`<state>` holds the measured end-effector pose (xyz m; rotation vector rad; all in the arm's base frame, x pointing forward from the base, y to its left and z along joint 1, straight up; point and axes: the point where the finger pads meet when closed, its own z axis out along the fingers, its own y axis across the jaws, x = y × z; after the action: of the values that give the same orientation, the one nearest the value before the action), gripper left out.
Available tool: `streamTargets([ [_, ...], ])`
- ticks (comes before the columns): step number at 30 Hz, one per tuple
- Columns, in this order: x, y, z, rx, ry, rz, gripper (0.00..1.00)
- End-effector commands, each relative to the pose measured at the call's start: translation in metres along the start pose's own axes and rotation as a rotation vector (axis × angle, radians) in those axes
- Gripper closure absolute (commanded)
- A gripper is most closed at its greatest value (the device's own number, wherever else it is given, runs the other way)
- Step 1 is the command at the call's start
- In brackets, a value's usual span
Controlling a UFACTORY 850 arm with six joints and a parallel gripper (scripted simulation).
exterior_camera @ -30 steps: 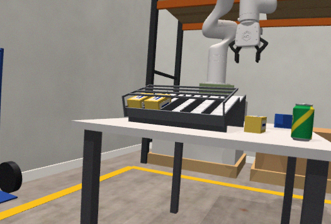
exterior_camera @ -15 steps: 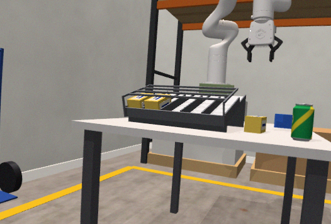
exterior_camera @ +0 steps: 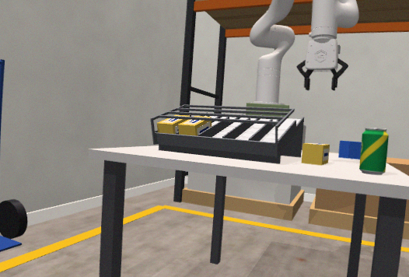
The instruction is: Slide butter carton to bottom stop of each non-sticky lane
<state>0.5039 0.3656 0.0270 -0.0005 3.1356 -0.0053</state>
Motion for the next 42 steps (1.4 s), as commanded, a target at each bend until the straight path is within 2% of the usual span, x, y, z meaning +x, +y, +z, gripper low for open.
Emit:
streamTargets([
  [1, -0.002, 0.001, 0.014, -0.001, -0.002, 0.000, 0.10],
  [2, -0.001, 0.001, -0.001, -0.001, -0.002, 0.000, 0.10],
  [16, -0.001, 0.001, 0.055, -0.001, -0.002, 0.000, 0.10],
  [18, -0.001, 0.001, 0.055, -0.001, -0.002, 0.000, 0.10],
  [19, -0.001, 0.001, 0.041, -0.001, -0.001, 0.000, 0.10],
  [33, -0.001, 0.001, 0.097, -0.001, -0.001, 0.000, 0.10],
  [35, -0.001, 0.001, 0.097, -0.001, -0.001, 0.000, 0.10],
  [36, 0.000, 0.001, 0.082, -0.001, -0.001, 0.000, 0.10],
  [42, -0.001, 0.001, 0.106, -0.001, -0.001, 0.000, 0.10],
])
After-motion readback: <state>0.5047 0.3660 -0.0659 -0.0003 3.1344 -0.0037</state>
